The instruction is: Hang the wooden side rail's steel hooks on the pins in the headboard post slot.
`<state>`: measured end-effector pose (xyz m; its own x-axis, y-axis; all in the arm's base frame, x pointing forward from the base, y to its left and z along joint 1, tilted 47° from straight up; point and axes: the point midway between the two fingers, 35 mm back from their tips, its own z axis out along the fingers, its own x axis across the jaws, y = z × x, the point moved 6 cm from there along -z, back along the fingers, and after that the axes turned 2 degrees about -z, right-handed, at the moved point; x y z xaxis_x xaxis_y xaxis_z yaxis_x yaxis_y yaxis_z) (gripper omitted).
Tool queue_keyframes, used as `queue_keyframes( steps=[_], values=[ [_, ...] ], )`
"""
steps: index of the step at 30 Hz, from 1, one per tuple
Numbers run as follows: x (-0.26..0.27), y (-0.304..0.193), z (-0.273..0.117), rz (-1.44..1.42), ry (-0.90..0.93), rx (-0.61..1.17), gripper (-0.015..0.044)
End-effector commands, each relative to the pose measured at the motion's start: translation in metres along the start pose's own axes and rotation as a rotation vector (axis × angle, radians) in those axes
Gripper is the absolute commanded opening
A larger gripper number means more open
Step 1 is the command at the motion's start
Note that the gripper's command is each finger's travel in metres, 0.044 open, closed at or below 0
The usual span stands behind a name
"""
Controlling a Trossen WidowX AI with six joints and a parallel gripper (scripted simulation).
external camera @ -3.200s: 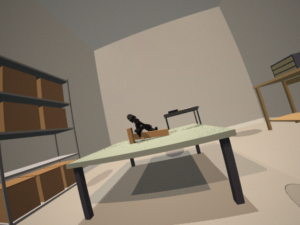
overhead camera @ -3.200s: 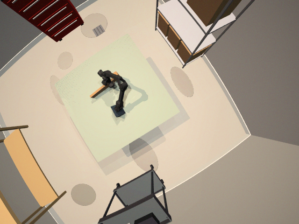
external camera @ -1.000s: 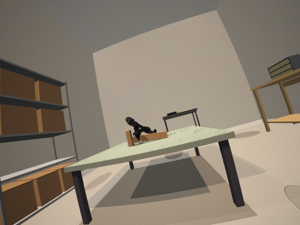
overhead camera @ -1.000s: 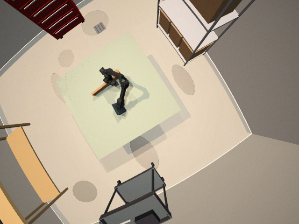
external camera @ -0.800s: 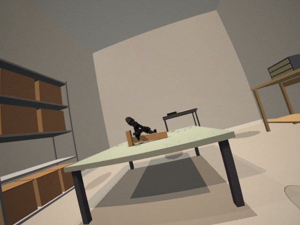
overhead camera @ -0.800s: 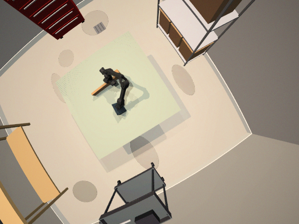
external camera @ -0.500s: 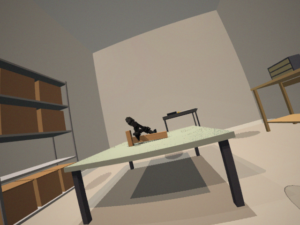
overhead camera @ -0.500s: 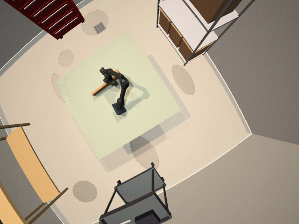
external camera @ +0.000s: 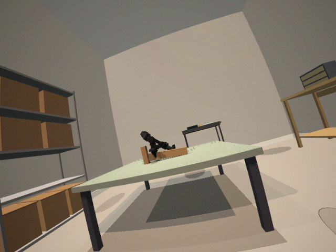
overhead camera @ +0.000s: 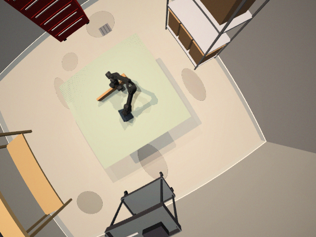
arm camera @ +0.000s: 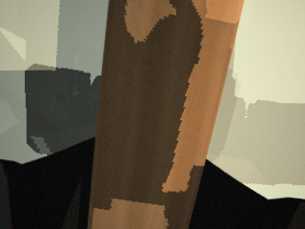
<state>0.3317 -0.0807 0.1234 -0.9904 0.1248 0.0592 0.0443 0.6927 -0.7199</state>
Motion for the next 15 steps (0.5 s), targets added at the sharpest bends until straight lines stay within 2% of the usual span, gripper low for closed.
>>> queue_keyframes(
  steps=[1,8,15],
  values=[
    [-0.0006,-0.0006,0.0006,0.001,-0.006,0.01,0.0],
    [-0.0006,-0.0006,0.0017,0.001,-0.006,0.01,0.0],
    [0.0002,0.0003,0.0003,-0.001,-0.001,0.0,0.0184]
  ],
)
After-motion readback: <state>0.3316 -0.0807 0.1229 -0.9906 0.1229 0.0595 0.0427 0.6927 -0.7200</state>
